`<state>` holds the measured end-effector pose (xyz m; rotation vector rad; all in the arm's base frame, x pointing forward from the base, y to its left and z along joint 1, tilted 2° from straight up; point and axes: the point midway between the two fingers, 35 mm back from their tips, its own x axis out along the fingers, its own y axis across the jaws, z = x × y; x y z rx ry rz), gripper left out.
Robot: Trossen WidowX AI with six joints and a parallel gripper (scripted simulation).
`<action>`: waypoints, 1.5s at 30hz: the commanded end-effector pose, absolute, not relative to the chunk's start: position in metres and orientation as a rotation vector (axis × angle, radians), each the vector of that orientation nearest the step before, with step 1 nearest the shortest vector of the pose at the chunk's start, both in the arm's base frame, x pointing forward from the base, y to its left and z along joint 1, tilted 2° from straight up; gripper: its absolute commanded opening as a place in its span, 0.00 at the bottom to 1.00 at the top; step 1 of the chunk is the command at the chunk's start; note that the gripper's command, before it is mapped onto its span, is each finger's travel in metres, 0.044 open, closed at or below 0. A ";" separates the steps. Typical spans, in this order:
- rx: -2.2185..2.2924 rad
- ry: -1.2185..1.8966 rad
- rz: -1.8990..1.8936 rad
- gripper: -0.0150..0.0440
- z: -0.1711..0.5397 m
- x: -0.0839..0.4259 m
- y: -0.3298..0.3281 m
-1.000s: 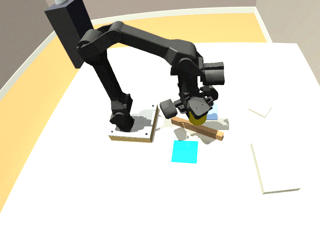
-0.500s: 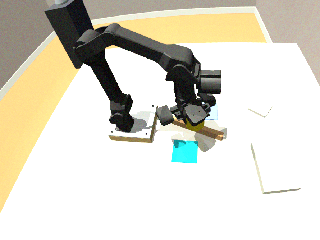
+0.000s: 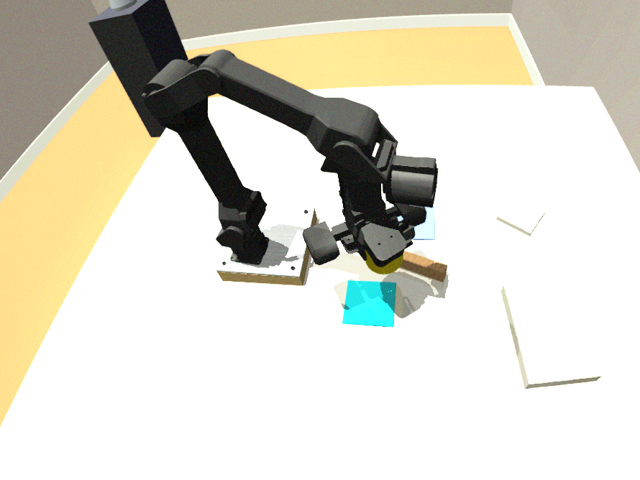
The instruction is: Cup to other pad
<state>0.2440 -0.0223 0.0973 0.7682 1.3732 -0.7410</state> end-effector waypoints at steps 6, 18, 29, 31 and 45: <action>0.768 1.376 -0.737 0.25 0.098 0.239 -0.037; 0.766 1.375 -0.739 0.25 0.099 0.232 -0.056; 0.764 1.375 -0.740 0.25 0.100 0.226 -0.073; 0.764 1.375 -0.740 0.25 0.100 0.225 -0.075; 0.764 1.375 -0.740 0.25 0.084 0.226 -0.077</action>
